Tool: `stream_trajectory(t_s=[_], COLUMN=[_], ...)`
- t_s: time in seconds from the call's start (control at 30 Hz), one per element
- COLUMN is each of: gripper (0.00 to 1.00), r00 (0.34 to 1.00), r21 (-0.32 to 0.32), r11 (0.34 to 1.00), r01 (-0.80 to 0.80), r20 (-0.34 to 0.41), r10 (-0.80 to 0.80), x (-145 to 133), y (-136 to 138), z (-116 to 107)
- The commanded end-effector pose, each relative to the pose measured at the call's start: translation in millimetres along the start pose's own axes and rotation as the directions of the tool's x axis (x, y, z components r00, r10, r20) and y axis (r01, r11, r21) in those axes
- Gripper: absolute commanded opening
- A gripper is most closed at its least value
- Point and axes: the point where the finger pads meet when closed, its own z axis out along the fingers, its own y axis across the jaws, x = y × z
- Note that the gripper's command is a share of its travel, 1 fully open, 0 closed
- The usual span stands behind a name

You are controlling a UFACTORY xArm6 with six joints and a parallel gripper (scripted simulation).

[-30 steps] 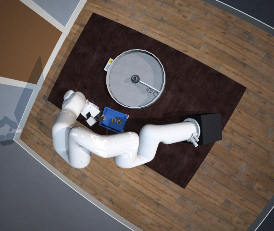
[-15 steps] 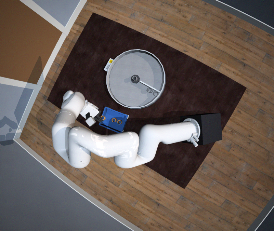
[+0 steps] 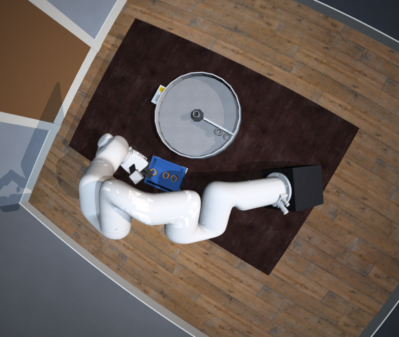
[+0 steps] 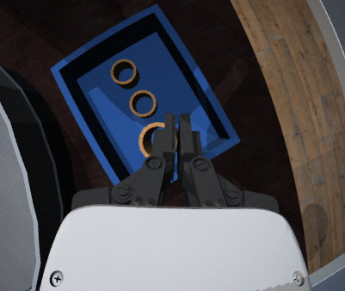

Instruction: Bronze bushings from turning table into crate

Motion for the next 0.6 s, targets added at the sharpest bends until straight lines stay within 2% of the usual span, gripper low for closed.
stream_trajectory(t_s=[0.0, 0.57], gripper=[0.0, 0.0], r00=[1.0, 1.0], r21=[-0.002, -0.002], r11=[1.0, 1.0], r01=[0.004, 0.004], r20=[0.005, 0.005], r10=[-0.004, -0.004], x=[-11.8, -14.7], y=[2.8, 2.9], z=[9.7, 13.1])
